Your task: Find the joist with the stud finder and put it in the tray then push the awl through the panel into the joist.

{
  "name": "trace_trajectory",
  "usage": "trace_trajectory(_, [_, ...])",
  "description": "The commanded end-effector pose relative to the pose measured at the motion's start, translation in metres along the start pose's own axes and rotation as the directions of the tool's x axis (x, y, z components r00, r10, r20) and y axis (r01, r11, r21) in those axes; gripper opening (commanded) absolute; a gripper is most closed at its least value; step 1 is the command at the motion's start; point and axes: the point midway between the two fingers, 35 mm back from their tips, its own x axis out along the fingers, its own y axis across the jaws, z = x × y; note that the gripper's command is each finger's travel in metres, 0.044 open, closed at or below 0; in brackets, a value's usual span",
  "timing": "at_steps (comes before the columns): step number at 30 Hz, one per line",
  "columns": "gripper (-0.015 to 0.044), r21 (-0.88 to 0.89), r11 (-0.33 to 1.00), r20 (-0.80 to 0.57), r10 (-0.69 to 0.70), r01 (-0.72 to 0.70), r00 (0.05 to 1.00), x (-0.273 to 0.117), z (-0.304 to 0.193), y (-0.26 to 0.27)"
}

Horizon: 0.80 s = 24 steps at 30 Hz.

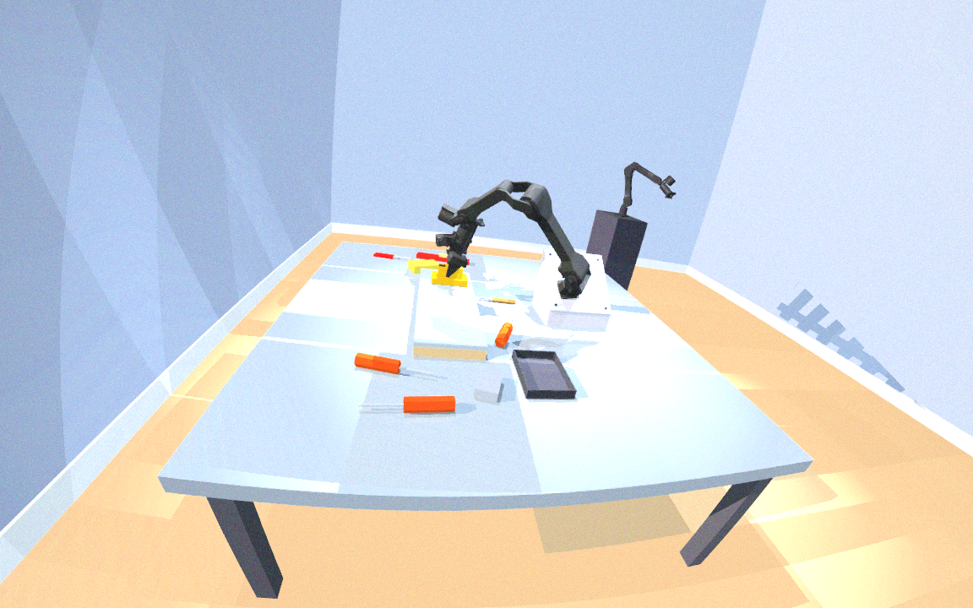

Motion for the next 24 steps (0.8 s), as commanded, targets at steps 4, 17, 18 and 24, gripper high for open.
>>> trace_trajectory(4, [0.0000,0.000,1.000,-0.001,0.008,-0.008,1.000,0.001,0.000,0.026])
trace_trajectory(17, [0.0000,0.001,1.000,-0.001,0.011,-0.011,1.000,0.002,0.000,0.068])
trace_trajectory(18, [0.0000,0.001,1.000,-0.001,0.011,-0.011,1.000,0.002,0.000,0.071])
trace_trajectory(24, [0.0000,0.002,1.000,-0.002,0.012,-0.012,1.000,0.002,0.000,0.090])
